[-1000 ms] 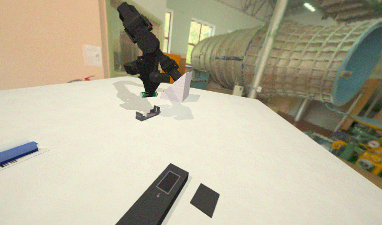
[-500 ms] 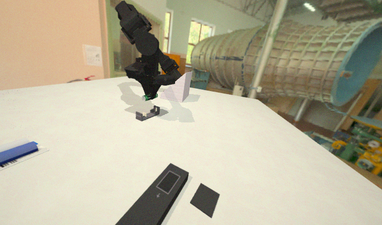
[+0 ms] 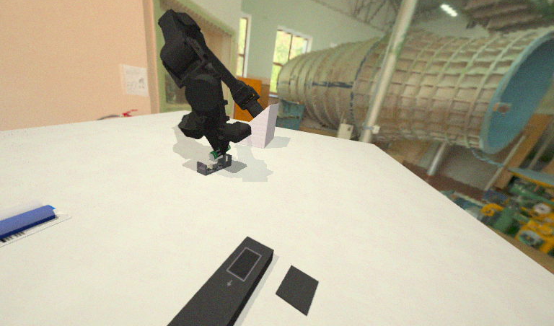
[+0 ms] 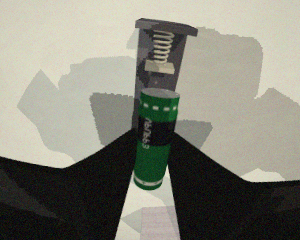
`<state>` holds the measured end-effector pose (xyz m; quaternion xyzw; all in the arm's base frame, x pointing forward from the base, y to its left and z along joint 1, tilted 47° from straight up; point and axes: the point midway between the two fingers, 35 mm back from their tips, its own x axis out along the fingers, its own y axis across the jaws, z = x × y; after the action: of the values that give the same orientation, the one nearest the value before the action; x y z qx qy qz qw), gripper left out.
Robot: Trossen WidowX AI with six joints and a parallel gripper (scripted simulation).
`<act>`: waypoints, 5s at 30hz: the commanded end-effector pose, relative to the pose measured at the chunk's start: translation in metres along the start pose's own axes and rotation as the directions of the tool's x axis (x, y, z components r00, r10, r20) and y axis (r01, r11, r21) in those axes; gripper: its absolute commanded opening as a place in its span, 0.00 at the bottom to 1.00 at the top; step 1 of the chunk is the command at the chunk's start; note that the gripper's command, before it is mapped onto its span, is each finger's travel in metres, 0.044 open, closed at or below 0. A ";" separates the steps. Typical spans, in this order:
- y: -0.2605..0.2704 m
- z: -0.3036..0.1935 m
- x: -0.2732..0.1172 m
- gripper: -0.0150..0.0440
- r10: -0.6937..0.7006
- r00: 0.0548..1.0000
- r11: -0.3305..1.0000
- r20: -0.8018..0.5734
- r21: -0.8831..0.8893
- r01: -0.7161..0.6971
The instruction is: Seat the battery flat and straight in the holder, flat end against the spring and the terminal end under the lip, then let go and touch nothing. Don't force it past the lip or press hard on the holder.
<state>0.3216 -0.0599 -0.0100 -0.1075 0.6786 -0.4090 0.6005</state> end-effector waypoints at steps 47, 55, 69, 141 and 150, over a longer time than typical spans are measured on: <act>0.000 0.018 0.014 0.37 0.004 0.967 1.000 -0.257 0.009 -0.002; 0.000 0.023 0.014 0.37 0.004 0.967 1.000 -0.257 0.009 -0.002; 0.000 0.030 0.012 0.37 0.003 0.966 1.000 -0.260 0.009 -0.001; 0.006 0.031 0.023 0.37 0.019 1.000 1.000 0.020 -0.011 -0.019; 0.005 0.029 0.024 0.37 0.020 0.998 1.000 0.058 -0.011 -0.019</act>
<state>0.3394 -0.0830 -0.0290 -0.1133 0.6743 -0.3959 0.6130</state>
